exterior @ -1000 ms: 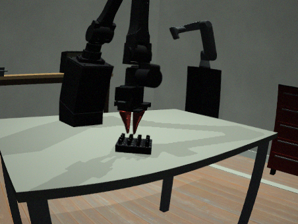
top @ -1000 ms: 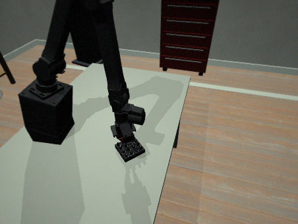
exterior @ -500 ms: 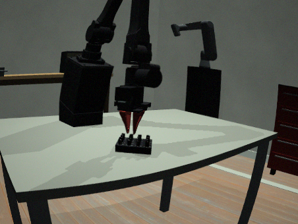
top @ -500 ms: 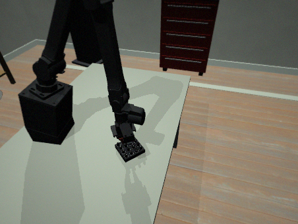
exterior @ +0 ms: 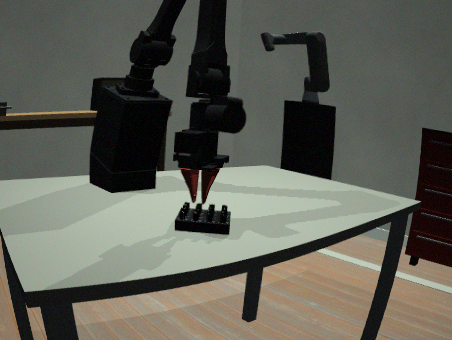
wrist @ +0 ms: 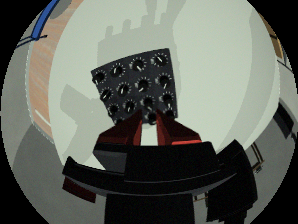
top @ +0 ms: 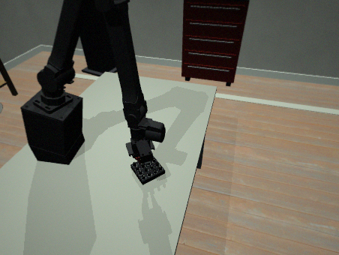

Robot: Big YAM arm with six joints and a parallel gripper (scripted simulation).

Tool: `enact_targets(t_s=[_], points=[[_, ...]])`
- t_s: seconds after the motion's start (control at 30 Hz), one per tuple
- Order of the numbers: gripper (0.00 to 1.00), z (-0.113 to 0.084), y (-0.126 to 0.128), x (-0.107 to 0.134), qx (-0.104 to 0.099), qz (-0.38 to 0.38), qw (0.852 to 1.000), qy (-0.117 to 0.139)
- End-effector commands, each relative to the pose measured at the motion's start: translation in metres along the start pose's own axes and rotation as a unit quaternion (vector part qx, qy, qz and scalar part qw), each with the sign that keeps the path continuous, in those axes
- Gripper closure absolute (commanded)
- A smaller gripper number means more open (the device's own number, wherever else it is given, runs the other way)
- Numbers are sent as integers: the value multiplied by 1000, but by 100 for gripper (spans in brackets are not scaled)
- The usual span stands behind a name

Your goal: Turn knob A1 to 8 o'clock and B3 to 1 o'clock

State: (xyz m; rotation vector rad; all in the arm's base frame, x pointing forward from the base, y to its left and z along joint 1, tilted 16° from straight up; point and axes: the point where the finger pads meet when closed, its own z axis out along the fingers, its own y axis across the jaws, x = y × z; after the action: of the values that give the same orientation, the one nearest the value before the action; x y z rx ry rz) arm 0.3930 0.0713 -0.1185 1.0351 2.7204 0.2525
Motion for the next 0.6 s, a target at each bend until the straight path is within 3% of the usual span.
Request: enact_targets(t_s=[0.0,0.57], points=[[81,-2,1,-4,-4,3,1000,-6],[81,-2,2,-8,-3,3,1000,-5]])
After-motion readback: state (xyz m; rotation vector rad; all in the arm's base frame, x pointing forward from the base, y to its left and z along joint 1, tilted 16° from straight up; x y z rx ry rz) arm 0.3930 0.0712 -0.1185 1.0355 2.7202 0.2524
